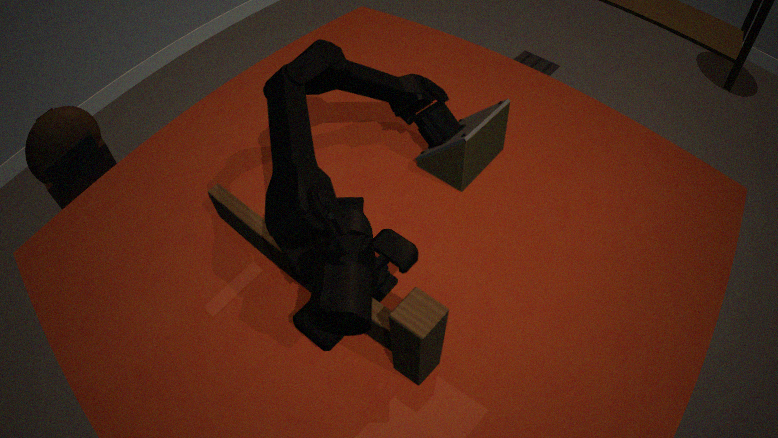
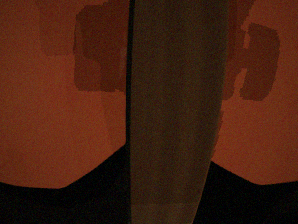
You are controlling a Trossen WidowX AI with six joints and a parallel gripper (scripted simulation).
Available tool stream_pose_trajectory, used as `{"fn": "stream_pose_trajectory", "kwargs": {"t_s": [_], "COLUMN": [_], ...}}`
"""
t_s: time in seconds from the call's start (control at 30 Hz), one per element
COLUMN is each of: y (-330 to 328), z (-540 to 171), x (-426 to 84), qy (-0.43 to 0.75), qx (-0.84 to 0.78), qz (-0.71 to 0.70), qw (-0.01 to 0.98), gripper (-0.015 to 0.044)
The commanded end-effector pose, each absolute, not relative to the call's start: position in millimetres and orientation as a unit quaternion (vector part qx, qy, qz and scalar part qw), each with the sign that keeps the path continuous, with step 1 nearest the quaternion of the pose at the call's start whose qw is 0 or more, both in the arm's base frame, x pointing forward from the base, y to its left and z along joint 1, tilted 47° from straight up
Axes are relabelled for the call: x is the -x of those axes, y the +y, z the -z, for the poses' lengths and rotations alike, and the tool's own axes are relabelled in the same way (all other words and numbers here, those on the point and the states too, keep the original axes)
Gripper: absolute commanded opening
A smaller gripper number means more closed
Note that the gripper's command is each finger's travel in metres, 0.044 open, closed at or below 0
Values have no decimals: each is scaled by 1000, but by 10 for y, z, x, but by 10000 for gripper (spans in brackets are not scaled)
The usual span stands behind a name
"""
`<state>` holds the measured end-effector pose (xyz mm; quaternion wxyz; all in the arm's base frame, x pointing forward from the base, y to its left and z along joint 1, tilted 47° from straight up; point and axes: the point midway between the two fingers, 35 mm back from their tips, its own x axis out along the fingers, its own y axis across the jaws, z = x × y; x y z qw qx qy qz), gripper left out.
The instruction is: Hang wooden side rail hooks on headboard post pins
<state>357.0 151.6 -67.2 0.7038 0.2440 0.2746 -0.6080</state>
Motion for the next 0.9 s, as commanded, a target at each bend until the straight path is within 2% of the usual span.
{"fn": "stream_pose_trajectory", "kwargs": {"t_s": [0.0, 0.87], "y": [1544, 1513], "z": [679, 709], "x": [-3564, -3569], "qy": [276, 276], "qx": [-246, -246], "qz": [605, 605], "qw": [705, 705], "gripper": [0, 0]}}
